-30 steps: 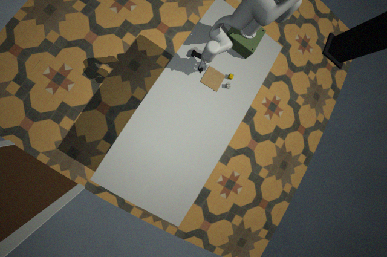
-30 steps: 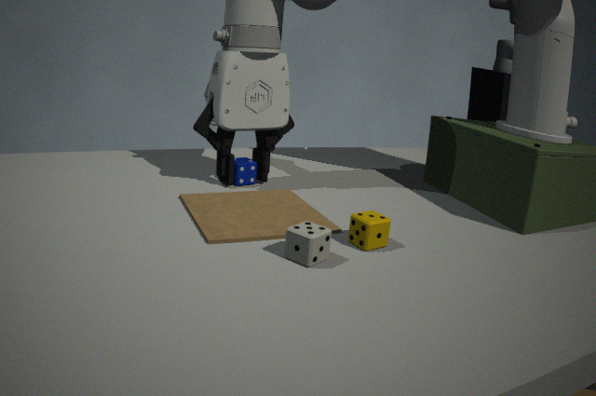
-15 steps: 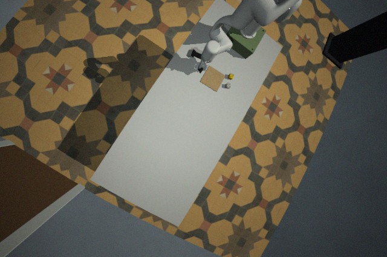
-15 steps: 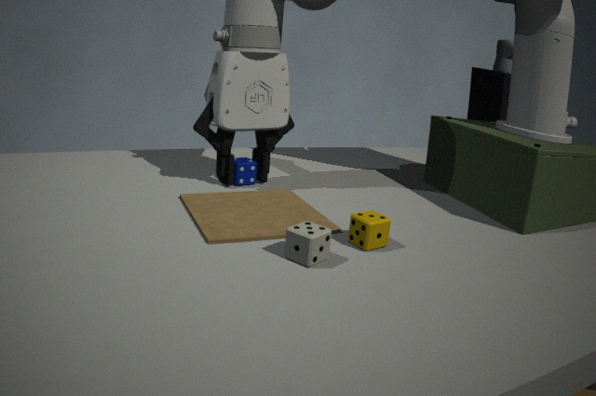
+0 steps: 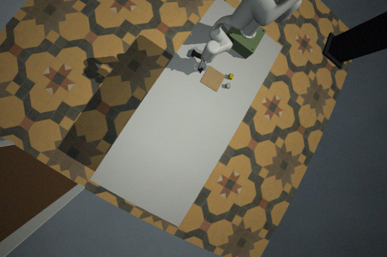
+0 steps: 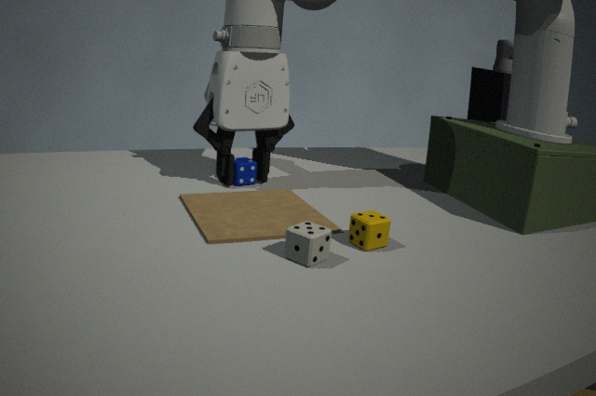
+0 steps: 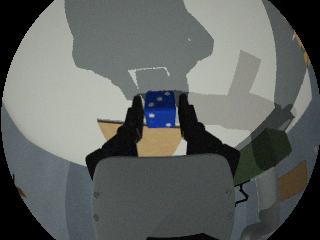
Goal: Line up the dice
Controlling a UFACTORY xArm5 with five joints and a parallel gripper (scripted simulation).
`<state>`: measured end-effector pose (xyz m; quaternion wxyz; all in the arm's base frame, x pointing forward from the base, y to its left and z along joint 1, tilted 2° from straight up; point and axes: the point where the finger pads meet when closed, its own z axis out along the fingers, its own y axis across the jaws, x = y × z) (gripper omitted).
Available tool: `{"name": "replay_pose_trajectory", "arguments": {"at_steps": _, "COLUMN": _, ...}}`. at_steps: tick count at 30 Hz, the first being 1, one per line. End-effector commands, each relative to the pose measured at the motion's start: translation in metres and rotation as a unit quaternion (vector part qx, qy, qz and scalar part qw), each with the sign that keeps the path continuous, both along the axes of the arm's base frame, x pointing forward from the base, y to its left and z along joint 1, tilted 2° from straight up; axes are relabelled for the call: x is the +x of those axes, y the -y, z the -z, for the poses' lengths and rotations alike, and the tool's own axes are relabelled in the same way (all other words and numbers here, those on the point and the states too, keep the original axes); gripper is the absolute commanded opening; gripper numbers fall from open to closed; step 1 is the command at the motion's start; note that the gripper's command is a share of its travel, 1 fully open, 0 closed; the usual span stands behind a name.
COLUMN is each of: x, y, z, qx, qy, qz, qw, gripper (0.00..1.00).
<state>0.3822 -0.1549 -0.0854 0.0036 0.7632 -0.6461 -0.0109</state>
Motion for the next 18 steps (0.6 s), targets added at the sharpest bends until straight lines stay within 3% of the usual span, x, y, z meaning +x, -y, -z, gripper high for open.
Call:
{"name": "replay_pose_trajectory", "arguments": {"at_steps": 1, "x": 0.0013, "y": 0.0005, "z": -0.0009, "qx": -0.001, "qy": 0.001, "qz": 0.000, "qw": 1.000, "gripper": 0.47}}
{"name": "replay_pose_trajectory", "arguments": {"at_steps": 5, "x": 0.0013, "y": 0.0005, "z": -0.0009, "qx": -0.001, "qy": 0.001, "qz": 0.000, "qw": 1.000, "gripper": 0.47}}
{"name": "replay_pose_trajectory", "arguments": {"at_steps": 6, "x": 0.0013, "y": 0.0005, "z": -0.0009, "qx": -0.001, "qy": 0.001, "qz": 0.000, "qw": 1.000, "gripper": 0.27}}
{"name": "replay_pose_trajectory", "arguments": {"at_steps": 18, "x": 0.0013, "y": 0.0005, "z": -0.0009, "qx": -0.001, "qy": 0.001, "qz": 0.000, "qw": 1.000, "gripper": 0.27}}
